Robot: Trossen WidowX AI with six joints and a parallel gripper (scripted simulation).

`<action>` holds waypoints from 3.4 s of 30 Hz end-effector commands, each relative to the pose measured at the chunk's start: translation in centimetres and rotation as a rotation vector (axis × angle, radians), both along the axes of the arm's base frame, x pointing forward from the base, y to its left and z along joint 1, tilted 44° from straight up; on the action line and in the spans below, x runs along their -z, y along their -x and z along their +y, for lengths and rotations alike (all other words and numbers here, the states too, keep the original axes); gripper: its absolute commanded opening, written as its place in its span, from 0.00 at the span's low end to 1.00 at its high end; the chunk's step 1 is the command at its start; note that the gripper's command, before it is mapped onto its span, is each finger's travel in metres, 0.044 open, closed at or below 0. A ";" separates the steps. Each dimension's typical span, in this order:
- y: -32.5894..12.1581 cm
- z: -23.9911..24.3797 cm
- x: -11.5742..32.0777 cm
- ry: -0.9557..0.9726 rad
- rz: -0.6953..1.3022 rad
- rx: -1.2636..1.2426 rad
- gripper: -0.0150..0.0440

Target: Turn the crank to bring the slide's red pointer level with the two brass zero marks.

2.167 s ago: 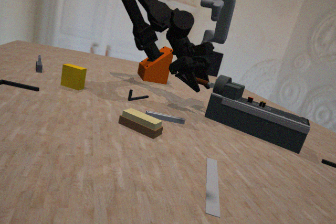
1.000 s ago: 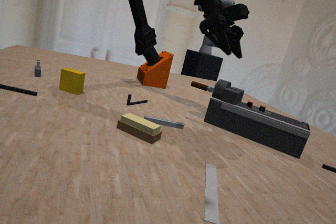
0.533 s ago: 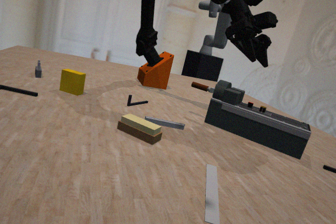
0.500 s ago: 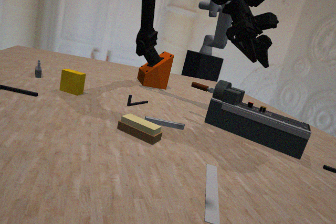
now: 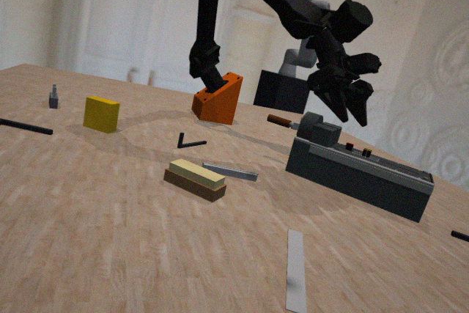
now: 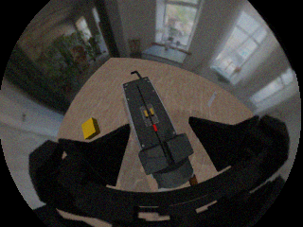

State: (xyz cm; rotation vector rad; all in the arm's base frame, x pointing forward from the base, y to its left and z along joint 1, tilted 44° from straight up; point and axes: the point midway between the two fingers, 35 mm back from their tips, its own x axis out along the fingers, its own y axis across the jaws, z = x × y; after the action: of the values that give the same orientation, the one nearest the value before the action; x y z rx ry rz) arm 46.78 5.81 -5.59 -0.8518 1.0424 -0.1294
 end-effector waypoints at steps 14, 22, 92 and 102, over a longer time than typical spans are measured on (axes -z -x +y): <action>0.2 0.1 0.3 -0.002 0.003 -0.009 1.00; -0.8 3.3 -3.3 -0.004 -0.002 -0.006 1.00; 9.6 -8.4 -5.5 -0.134 0.154 -0.230 1.00; 9.8 -9.5 -4.3 -0.133 0.154 -0.230 1.00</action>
State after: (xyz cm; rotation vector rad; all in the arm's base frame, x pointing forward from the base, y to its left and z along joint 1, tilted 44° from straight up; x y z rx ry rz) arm 37.57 -3.37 -0.30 -0.8629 1.0588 0.1871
